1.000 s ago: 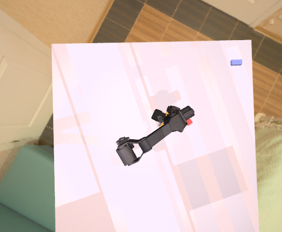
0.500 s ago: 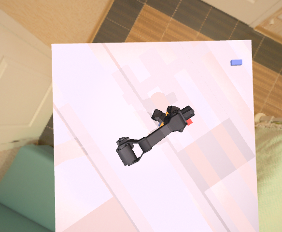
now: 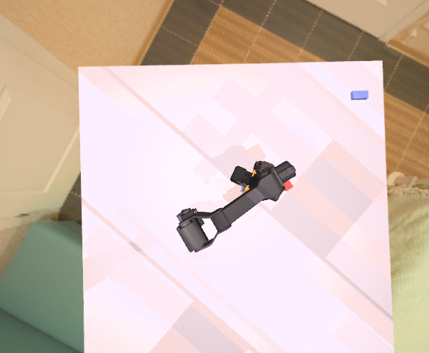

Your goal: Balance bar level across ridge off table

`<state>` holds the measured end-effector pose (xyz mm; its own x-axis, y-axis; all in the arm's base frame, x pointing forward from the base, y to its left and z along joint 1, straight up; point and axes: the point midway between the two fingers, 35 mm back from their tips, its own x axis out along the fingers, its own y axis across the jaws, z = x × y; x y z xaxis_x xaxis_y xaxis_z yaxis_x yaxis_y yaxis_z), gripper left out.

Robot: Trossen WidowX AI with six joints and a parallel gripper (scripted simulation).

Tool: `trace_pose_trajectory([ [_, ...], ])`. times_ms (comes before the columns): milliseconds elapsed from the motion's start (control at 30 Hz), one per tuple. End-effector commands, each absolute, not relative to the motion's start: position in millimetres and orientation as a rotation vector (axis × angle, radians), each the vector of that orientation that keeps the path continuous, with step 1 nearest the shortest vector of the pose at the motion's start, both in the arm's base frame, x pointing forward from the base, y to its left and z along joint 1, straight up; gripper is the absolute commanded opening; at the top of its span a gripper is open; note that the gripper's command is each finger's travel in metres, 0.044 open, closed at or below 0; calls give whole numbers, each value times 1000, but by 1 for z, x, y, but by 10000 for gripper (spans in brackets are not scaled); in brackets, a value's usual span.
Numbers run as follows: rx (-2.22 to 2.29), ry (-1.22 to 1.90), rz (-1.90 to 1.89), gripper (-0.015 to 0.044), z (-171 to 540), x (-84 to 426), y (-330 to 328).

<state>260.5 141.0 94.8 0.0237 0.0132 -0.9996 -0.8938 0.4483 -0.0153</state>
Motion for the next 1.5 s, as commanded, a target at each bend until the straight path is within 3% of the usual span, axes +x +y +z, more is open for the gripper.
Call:
trace_pose_trajectory([
  [0,-858,1366,856,168,95,261,141],
  [1367,-858,1366,856,185,95,261,141],
  [1467,-858,1366,856,264,95,261,141],
])
